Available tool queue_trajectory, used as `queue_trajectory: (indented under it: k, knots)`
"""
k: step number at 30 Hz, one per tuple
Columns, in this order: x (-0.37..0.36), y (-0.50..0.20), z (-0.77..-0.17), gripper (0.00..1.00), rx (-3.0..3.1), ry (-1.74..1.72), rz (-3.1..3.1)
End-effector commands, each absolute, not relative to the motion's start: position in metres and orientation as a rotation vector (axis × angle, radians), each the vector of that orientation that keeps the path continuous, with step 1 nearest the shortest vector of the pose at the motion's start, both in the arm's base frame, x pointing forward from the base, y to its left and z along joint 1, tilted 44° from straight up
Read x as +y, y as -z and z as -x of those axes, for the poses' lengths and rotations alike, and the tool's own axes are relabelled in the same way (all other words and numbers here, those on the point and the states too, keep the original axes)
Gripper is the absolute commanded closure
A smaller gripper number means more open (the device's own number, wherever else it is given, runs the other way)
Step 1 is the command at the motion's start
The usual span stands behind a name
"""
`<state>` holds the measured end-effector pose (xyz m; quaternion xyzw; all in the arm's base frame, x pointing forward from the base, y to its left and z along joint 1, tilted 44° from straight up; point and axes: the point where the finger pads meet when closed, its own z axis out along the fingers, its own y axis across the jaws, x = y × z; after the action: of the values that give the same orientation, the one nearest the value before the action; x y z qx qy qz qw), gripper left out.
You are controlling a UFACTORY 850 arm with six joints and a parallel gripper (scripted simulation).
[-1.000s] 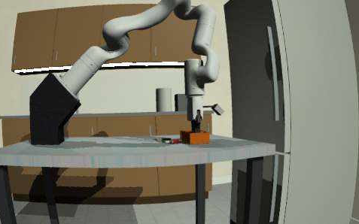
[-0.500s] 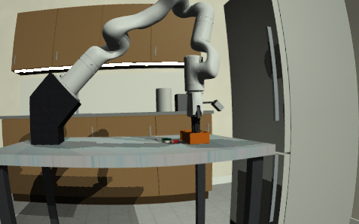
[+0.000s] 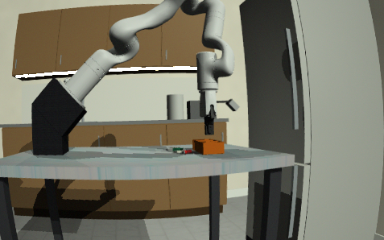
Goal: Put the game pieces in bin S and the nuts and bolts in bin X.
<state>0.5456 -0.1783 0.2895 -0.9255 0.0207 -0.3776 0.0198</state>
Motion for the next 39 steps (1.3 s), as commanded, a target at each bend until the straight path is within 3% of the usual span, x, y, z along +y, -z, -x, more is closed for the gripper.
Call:
queue_trajectory:
  k: [1, 18, 39]
  knots:
    - [-0.169, -0.292, -0.546, 0.93, 0.064, 1.171, 2.871]
    - [-0.095, -0.298, -0.550, 0.93, 0.064, 1.171, 2.870]
    - [-0.094, -0.273, -0.574, 0.93, 0.064, 1.171, 2.870]
